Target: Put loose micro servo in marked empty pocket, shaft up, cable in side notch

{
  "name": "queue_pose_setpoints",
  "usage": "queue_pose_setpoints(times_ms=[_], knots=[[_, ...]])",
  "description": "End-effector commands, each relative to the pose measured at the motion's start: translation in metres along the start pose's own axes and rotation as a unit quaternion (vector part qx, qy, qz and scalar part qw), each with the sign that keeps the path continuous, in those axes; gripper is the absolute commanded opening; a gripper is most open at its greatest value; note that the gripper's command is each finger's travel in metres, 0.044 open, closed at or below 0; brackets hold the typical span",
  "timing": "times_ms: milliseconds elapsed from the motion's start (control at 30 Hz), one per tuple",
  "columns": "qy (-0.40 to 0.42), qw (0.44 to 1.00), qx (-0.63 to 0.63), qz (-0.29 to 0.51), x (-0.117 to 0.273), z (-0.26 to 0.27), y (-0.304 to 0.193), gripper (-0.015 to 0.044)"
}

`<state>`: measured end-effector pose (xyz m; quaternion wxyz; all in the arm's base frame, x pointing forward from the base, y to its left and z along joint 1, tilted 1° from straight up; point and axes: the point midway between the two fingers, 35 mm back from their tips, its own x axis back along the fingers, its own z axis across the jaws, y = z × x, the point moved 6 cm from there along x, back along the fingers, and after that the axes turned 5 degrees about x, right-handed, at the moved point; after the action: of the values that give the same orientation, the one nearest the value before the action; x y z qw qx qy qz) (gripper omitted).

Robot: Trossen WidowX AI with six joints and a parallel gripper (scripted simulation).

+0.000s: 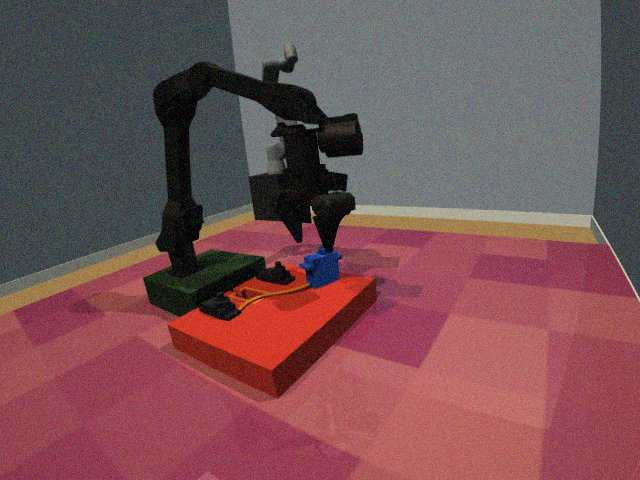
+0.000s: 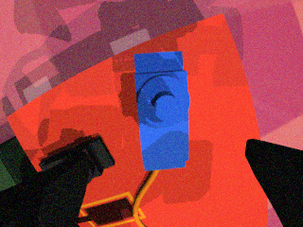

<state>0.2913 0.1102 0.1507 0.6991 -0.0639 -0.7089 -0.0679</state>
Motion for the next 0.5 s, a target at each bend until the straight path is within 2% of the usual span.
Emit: queue_pose_setpoints(times_ms=[0, 467], knots=[[0.0, 1.0, -0.001, 0.004, -0.009, 0.001, 0.0, 0.044], [0.001, 1.0, -0.001, 0.004, -0.026, 0.001, -0.001, 0.044]])
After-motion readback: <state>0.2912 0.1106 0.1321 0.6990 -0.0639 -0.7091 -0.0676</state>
